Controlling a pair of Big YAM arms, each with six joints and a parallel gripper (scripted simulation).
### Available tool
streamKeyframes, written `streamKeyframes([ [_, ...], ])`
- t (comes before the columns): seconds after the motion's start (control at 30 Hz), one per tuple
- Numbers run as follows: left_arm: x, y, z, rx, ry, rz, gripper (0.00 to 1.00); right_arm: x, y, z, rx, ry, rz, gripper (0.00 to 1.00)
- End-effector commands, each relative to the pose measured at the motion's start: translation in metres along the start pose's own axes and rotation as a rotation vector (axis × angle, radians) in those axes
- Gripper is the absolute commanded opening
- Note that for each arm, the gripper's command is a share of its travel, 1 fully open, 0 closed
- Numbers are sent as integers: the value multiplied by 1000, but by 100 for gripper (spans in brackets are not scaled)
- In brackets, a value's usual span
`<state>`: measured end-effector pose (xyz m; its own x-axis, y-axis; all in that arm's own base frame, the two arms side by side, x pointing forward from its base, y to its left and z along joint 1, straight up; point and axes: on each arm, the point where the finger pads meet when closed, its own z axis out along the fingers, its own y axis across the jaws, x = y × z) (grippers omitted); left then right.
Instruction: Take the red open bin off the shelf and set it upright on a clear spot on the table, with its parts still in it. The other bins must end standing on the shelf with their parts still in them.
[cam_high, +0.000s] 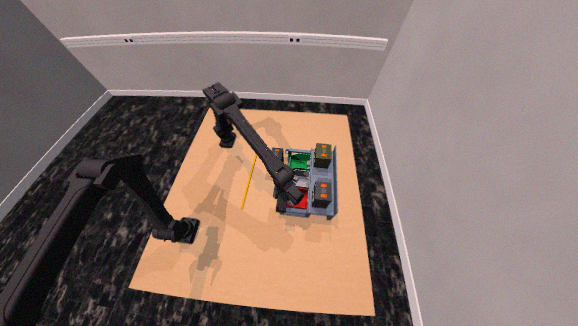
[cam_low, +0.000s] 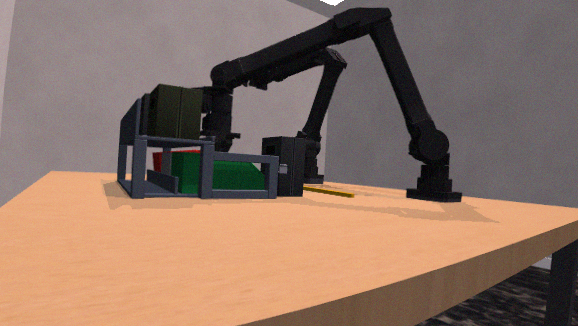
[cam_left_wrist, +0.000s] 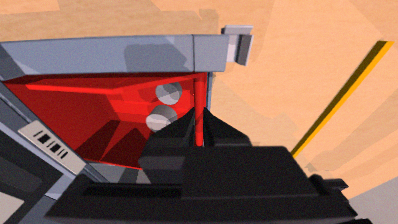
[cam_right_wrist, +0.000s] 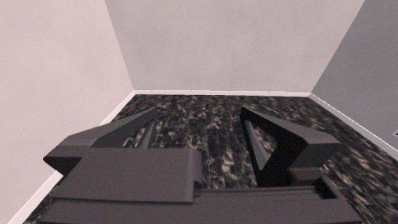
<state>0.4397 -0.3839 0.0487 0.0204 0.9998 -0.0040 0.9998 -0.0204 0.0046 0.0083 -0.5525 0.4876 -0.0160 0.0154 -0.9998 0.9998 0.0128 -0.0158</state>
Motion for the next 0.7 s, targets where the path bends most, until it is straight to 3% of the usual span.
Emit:
streamKeyframes([
  [0.0,-6,16,-19,-47,-35,2,0,-13,-6,-8,7,-16,16,100],
  [0.13,2,7,-10,-26,-17,2,0,-13,-6,-8,7,-16,16,100],
  [0.67,-4,13,-26,-49,-36,-3,0,-13,-6,-8,7,-16,16,100],
])
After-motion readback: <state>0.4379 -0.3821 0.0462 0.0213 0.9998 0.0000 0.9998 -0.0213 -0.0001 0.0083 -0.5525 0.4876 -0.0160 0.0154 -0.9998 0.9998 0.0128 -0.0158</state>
